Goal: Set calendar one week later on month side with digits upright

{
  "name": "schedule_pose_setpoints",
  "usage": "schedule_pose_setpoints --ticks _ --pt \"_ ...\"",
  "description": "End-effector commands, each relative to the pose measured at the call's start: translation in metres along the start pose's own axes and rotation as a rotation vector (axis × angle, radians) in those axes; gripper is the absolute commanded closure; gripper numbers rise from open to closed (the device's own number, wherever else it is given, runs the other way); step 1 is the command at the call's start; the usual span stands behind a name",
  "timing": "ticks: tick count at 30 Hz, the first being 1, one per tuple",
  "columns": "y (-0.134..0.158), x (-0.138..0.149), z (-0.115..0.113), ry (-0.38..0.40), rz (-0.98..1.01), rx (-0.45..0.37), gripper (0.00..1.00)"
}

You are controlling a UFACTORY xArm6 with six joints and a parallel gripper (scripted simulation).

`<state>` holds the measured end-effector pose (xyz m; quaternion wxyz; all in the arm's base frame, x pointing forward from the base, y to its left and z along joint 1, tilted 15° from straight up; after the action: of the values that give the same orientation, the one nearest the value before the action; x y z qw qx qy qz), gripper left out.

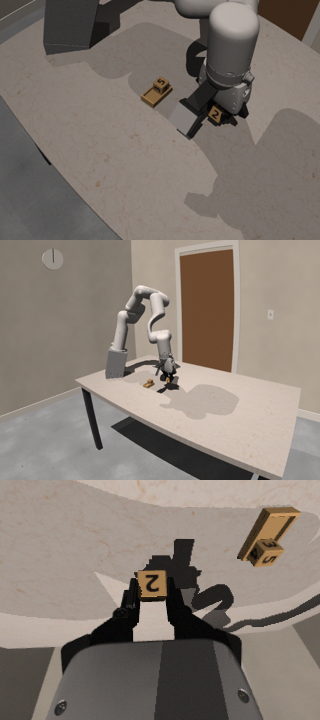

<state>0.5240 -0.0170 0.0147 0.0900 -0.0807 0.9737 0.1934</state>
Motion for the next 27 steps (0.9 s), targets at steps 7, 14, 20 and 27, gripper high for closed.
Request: schedule_pose_setpoints --ticks 7,14,20,27 --pt "-0.01 -0.001 -0.002 -0.046 -0.009 -0.15 0.73" --pt "-0.015 0.0 0.001 -0.056 -0.007 -0.26 0.73" --pt "-0.022 0.001 0.001 -0.091 -0.012 -0.404 0.73" --pt "-0.025 0.001 0.002 -0.091 -0.012 -0.404 0.73"
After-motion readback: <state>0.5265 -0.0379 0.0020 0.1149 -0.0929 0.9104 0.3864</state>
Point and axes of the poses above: the point where the finger pads meet when closed, its own z axis out along the fingers, its own x axis across the jaws, y = z × x, the point moved 4 cm from there along -z, back along the fingers, and after that the axes turned 10 degrees about -z, right-handed, at the moved point
